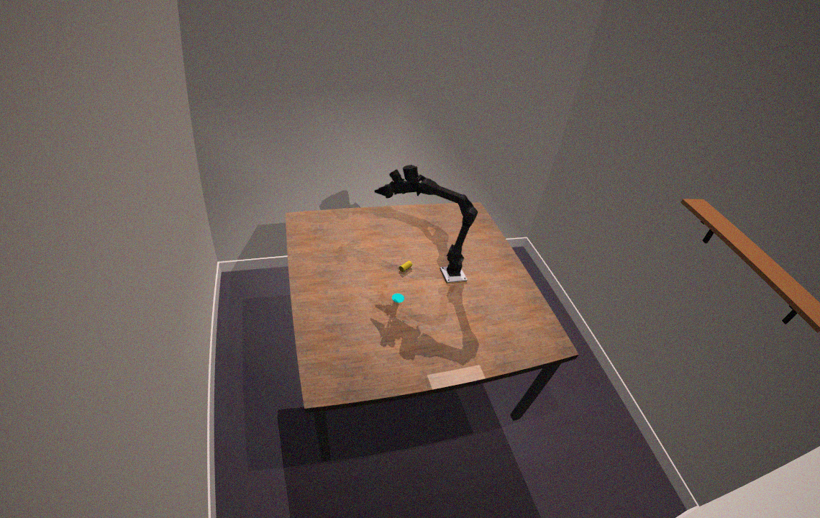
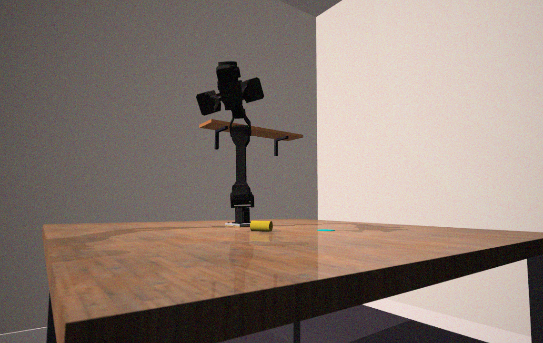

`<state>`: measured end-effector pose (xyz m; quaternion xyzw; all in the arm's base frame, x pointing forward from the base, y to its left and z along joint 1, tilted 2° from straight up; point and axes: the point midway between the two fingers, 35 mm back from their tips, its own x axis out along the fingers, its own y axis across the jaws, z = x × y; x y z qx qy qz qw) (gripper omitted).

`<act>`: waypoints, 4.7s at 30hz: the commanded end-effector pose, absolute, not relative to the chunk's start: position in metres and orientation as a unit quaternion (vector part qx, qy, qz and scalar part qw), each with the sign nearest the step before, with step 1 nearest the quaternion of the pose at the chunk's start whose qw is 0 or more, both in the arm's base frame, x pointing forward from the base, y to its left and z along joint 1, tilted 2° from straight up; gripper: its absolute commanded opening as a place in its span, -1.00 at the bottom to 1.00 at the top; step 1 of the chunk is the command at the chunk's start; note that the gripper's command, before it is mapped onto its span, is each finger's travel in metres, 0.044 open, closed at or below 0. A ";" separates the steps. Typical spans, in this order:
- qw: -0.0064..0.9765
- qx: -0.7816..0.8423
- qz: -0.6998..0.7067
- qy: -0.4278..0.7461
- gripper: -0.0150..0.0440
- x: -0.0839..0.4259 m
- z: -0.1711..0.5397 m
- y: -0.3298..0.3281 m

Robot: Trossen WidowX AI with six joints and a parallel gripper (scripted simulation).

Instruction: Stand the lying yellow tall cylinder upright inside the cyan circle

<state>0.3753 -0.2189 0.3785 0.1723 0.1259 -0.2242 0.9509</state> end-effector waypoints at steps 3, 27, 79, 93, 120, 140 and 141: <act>0.937 0.091 -0.176 0.287 0.56 0.379 0.305 -0.179; 0.671 -0.233 0.209 0.672 0.56 0.269 0.152 -0.042; 0.671 -0.233 0.209 0.672 -0.14 0.275 0.118 -0.044; 0.670 -0.235 0.211 0.672 -0.14 0.270 0.152 -0.041; 0.640 -0.311 0.291 0.639 -0.14 0.309 0.163 0.025; 0.611 -0.365 0.349 0.609 -0.14 0.326 0.167 0.084; 0.610 -0.368 0.351 0.608 -0.14 0.326 0.168 0.088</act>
